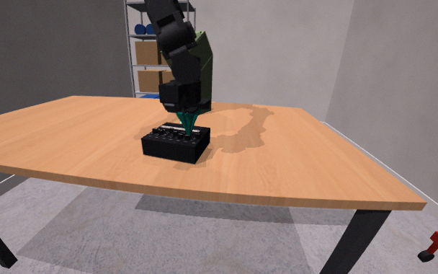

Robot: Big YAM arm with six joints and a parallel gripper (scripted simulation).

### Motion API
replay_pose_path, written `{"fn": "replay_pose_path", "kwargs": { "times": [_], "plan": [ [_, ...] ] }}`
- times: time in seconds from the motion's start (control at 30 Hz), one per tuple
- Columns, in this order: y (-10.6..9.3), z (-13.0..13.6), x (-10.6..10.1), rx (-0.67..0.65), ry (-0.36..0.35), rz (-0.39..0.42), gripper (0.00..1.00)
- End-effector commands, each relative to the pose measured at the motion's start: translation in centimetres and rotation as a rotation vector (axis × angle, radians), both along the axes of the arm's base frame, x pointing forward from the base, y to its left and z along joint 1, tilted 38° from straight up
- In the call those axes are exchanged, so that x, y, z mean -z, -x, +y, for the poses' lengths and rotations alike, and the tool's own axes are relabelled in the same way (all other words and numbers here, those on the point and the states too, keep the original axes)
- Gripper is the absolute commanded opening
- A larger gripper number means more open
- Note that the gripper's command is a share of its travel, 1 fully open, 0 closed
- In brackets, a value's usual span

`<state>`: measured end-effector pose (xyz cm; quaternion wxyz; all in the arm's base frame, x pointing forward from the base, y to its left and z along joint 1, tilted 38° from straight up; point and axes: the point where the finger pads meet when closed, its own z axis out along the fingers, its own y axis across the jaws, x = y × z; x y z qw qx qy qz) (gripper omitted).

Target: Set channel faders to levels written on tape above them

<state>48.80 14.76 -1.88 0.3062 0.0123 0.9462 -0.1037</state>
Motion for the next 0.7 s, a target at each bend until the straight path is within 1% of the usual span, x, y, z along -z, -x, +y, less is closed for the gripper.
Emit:
{"fn": "replay_pose_path", "kwargs": {
  "times": [0.0,0.37,0.43,0.47,0.57,0.6,0.67],
  "plan": [
    [0.1,1.0,-1.8,-0.007,-0.015,-0.033,0.00],
    [2.1,1.6,-4.0,-0.009,-0.013,-0.028,0.00],
    [2.1,1.6,-4.0,-0.009,-0.013,-0.028,0.00],
    [2.0,0.0,-2.7,0.022,0.000,-0.001,0.00],
    [2.1,0.7,-4.0,0.010,-0.011,-0.022,0.00],
    [1.8,0.9,-4.4,0.009,-0.016,-0.030,0.00],
    [1.5,1.1,-4.6,0.009,-0.023,-0.043,0.00]
  ]
}}
